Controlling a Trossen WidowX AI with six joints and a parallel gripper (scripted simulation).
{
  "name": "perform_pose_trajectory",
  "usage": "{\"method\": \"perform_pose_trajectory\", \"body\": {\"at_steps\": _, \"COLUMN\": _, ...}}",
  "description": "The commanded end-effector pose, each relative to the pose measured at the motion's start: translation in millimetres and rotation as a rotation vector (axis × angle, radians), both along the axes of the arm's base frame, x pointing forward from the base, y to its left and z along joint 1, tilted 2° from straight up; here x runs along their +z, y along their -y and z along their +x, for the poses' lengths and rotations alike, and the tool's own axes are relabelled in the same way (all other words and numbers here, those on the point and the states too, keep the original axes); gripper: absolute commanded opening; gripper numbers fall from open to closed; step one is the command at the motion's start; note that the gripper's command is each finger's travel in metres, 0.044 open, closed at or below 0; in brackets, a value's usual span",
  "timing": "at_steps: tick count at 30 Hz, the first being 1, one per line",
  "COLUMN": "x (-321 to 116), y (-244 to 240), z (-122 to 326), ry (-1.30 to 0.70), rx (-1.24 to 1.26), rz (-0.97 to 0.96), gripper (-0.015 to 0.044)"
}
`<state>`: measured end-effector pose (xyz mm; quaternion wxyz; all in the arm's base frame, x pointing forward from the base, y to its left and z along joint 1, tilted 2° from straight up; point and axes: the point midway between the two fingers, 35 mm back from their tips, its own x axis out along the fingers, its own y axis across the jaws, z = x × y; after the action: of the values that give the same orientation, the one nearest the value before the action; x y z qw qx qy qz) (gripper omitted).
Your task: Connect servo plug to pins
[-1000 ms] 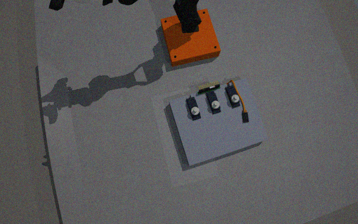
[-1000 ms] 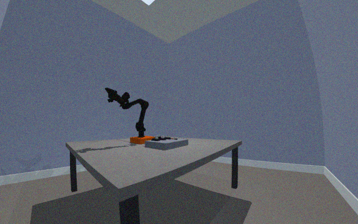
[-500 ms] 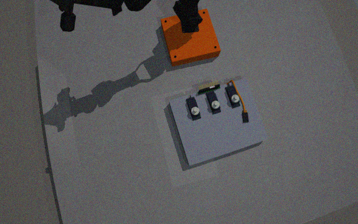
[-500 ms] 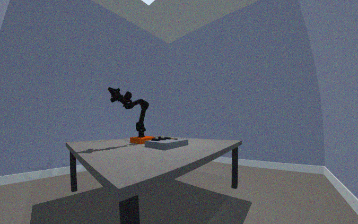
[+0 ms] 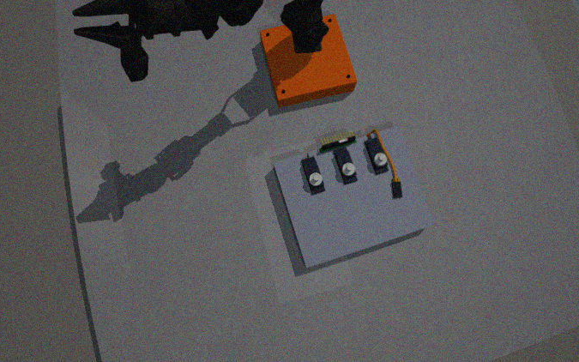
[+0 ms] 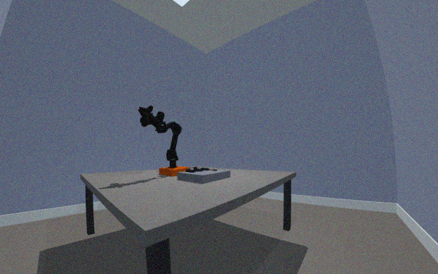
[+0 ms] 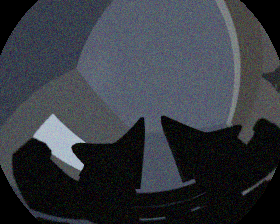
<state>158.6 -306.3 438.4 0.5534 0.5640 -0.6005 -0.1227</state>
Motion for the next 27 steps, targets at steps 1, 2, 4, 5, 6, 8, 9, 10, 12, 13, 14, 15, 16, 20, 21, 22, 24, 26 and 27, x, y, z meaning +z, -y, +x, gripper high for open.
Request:
{"method": "perform_pose_trajectory", "body": {"at_steps": 1, "x": -1.8, "y": -13.4, "z": 16.6, "ry": -0.102, "rx": 0.015, "rz": -0.019, "gripper": 0.0115}}
{"method": "perform_pose_trajectory", "body": {"at_steps": 2, "x": -2.9, "y": -15.8, "z": 20.5, "ry": -0.125, "rx": 0.018, "rz": -0.022, "gripper": 0.0115}}
{"method": "perform_pose_trajectory", "body": {"at_steps": 4, "x": -5.1, "y": -20.9, "z": 28.1, "ry": -0.172, "rx": 0.025, "rz": -0.03, "gripper": 0.0115}}
{"method": "perform_pose_trajectory", "body": {"at_steps": 5, "x": -6.2, "y": -23.5, "z": 31.7, "ry": -0.194, "rx": 0.028, "rz": -0.034, "gripper": 0.0115}}
{"method": "perform_pose_trajectory", "body": {"at_steps": 6, "x": -7.1, "y": -26.1, "z": 35.4, "ry": -0.218, "rx": 0.031, "rz": -0.04, "gripper": 0.0115}}
{"method": "perform_pose_trajectory", "body": {"at_steps": 8, "x": -9.4, "y": -31.7, "z": 42.7, "ry": -0.264, "rx": 0.038, "rz": -0.051, "gripper": 0.0115}}
{"method": "perform_pose_trajectory", "body": {"at_steps": 9, "x": -10.6, "y": -34.5, "z": 46.3, "ry": -0.287, "rx": 0.042, "rz": -0.056, "gripper": 0.0115}}
{"method": "perform_pose_trajectory", "body": {"at_steps": 10, "x": -11.8, "y": -37.4, "z": 49.8, "ry": -0.309, "rx": 0.046, "rz": -0.063, "gripper": 0.0115}}
{"method": "perform_pose_trajectory", "body": {"at_steps": 12, "x": -14.2, "y": -43.3, "z": 56.8, "ry": -0.355, "rx": 0.053, "rz": -0.076, "gripper": 0.0115}}
{"method": "perform_pose_trajectory", "body": {"at_steps": 13, "x": -15.4, "y": -46.3, "z": 60.2, "ry": -0.377, "rx": 0.057, "rz": -0.084, "gripper": 0.0115}}
{"method": "perform_pose_trajectory", "body": {"at_steps": 14, "x": -16.6, "y": -49.4, "z": 63.5, "ry": -0.4, "rx": 0.061, "rz": -0.091, "gripper": 0.0115}}
{"method": "perform_pose_trajectory", "body": {"at_steps": 15, "x": -17.8, "y": -52.5, "z": 66.8, "ry": -0.422, "rx": 0.065, "rz": -0.099, "gripper": 0.0115}}
{"method": "perform_pose_trajectory", "body": {"at_steps": 16, "x": -19.0, "y": -55.7, "z": 70.1, "ry": -0.444, "rx": 0.07, "rz": -0.108, "gripper": 0.0115}}
{"method": "perform_pose_trajectory", "body": {"at_steps": 20, "x": -24.1, "y": -68.8, "z": 82.6, "ry": -0.533, "rx": 0.086, "rz": -0.146, "gripper": 0.0115}}
{"method": "perform_pose_trajectory", "body": {"at_steps": 21, "x": -25.3, "y": -72.2, "z": 85.6, "ry": -0.554, "rx": 0.091, "rz": -0.156, "gripper": 0.0115}}
{"method": "perform_pose_trajectory", "body": {"at_steps": 22, "x": -26.6, "y": -75.7, "z": 88.6, "ry": -0.576, "rx": 0.095, "rz": -0.167, "gripper": 0.0115}}
{"method": "perform_pose_trajectory", "body": {"at_steps": 24, "x": -29.2, "y": -82.7, "z": 94.3, "ry": -0.619, "rx": 0.104, "rz": -0.19, "gripper": 0.0115}}
{"method": "perform_pose_trajectory", "body": {"at_steps": 26, "x": -31.8, "y": -89.8, "z": 99.9, "ry": -0.661, "rx": 0.112, "rz": -0.214, "gripper": 0.0115}}
{"method": "perform_pose_trajectory", "body": {"at_steps": 27, "x": -33.2, "y": -93.5, "z": 102.6, "ry": -0.681, "rx": 0.118, "rz": -0.226, "gripper": 0.0115}}
